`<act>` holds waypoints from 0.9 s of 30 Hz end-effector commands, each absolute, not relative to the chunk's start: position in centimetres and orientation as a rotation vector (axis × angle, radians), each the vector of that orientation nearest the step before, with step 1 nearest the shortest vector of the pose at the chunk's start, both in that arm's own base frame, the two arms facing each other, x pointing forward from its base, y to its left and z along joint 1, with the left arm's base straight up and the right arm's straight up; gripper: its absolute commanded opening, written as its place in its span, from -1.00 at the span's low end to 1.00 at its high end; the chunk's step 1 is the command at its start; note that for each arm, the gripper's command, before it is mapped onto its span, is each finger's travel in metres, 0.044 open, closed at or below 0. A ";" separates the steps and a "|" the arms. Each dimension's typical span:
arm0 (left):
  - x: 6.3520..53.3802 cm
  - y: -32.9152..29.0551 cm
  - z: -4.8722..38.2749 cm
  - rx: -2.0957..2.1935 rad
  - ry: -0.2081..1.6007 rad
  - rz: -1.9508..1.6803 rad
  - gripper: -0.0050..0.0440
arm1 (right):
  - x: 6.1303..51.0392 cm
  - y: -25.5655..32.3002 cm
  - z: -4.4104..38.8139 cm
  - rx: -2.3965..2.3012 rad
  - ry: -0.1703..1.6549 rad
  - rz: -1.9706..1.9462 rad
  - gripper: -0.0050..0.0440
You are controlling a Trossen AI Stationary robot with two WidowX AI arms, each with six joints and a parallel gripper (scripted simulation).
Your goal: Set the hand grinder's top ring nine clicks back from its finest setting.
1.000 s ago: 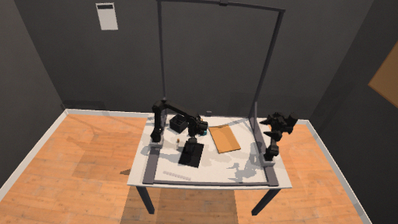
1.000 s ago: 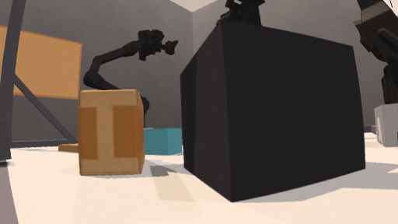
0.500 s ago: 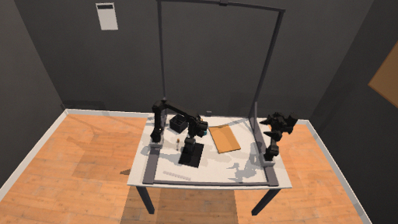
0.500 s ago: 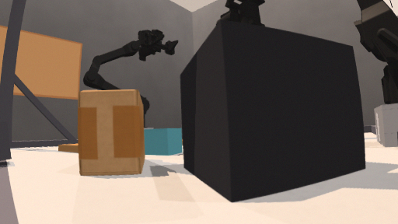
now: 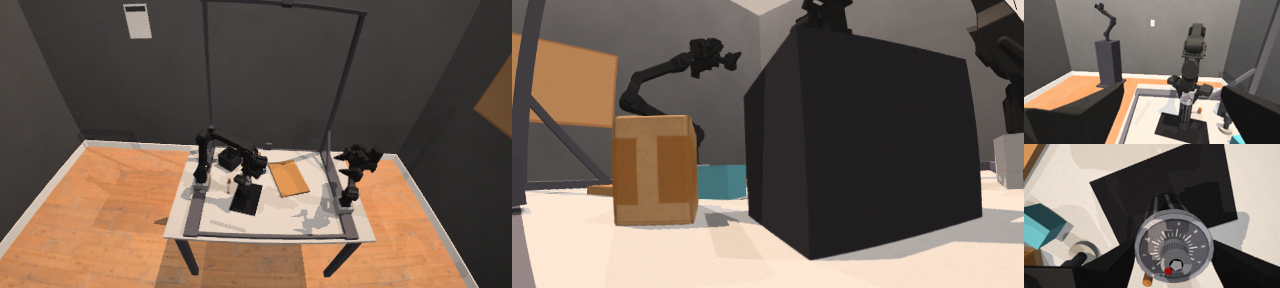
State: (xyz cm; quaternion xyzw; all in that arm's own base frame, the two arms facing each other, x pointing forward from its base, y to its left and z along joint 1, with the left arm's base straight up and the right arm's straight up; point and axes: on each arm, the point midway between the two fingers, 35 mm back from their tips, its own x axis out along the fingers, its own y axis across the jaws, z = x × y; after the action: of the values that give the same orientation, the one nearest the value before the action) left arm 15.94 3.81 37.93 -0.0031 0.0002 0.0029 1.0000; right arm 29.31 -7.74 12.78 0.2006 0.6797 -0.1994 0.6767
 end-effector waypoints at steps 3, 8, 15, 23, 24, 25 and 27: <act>16.0 3.8 38.2 0.000 -0.001 0.002 0.84 | 29.4 -7.9 13.5 0.472 1.494 -0.470 0.39; 16.0 3.8 38.2 0.000 -0.001 0.002 0.84 | 29.4 -7.9 13.5 0.472 1.494 -0.470 0.39; 16.0 3.8 38.2 0.000 -0.001 0.002 0.84 | 29.5 -7.9 13.5 0.470 1.496 -0.467 0.78; 16.0 3.8 38.2 0.000 -0.001 0.002 0.84 | 29.5 -7.8 13.5 0.276 1.529 -0.279 0.84; 16.0 3.8 38.2 0.000 -0.001 0.002 0.84 | 29.5 -7.9 13.5 0.199 1.538 -0.204 0.84; 16.0 3.8 38.2 0.000 -0.001 0.002 0.84 | 29.5 -7.8 13.5 0.141 1.543 -0.147 0.84; 16.0 3.8 38.2 0.000 -0.001 0.002 0.84 | 29.5 -7.8 13.6 0.059 1.547 -0.067 0.84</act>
State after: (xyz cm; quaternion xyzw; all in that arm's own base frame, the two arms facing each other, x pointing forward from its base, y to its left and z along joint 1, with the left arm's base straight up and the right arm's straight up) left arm 15.94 3.81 37.93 -0.0031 0.0002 0.0029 1.0000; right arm 29.28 -7.90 12.75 0.0891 0.7029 -0.0902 0.6999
